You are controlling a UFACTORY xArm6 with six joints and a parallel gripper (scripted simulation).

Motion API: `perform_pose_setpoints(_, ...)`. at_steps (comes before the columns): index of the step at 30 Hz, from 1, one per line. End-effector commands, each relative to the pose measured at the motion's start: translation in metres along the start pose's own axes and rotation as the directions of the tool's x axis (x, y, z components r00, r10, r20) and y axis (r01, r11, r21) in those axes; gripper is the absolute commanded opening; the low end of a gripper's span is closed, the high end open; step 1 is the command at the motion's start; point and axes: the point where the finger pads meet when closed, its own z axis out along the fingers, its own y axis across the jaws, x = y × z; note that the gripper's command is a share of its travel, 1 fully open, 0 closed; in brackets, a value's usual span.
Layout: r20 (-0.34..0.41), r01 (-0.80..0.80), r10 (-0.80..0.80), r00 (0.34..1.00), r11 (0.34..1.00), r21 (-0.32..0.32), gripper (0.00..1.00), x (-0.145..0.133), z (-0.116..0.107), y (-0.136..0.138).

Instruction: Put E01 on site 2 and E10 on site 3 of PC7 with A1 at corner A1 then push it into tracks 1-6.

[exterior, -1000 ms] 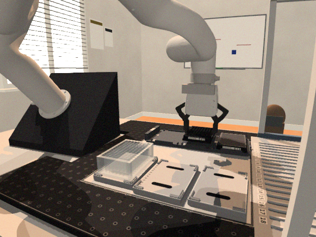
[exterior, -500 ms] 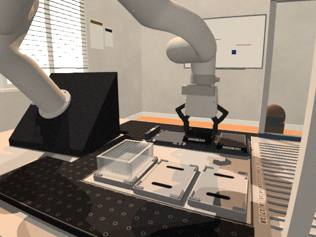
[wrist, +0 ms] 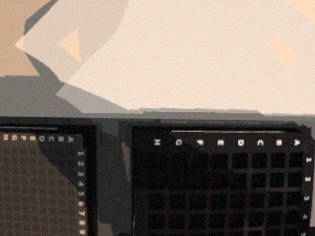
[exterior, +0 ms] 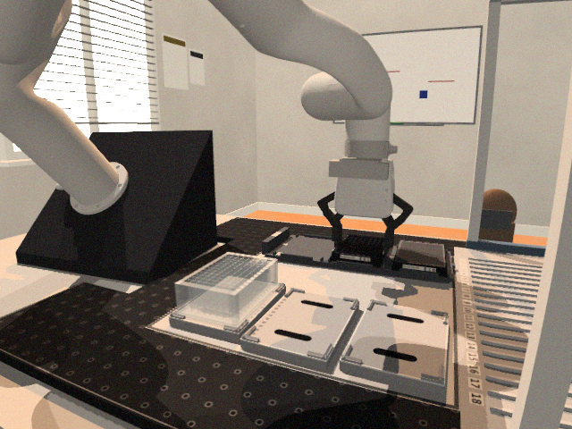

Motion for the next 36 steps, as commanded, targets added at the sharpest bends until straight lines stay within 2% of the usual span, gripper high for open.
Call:
perform_pose_setpoints(1,0.002,-0.001,0.001,1.0,1.0,0.004,0.0,-0.0003,-0.0005,-0.0016)
perform_pose_setpoints(17,0.002,-0.001,0.001,1.0,1.0,0.004,0.0,-0.0003,-0.0005,-0.0016)
perform_pose_setpoints(18,0.002,-0.001,0.001,1.0,1.0,0.004,1.0,-0.0003,0.0002,-0.0016)
perform_pose_setpoints(36,0.002,-0.001,0.001,1.0,1.0,0.004,1.0,-0.0003,0.0002,-0.0016)
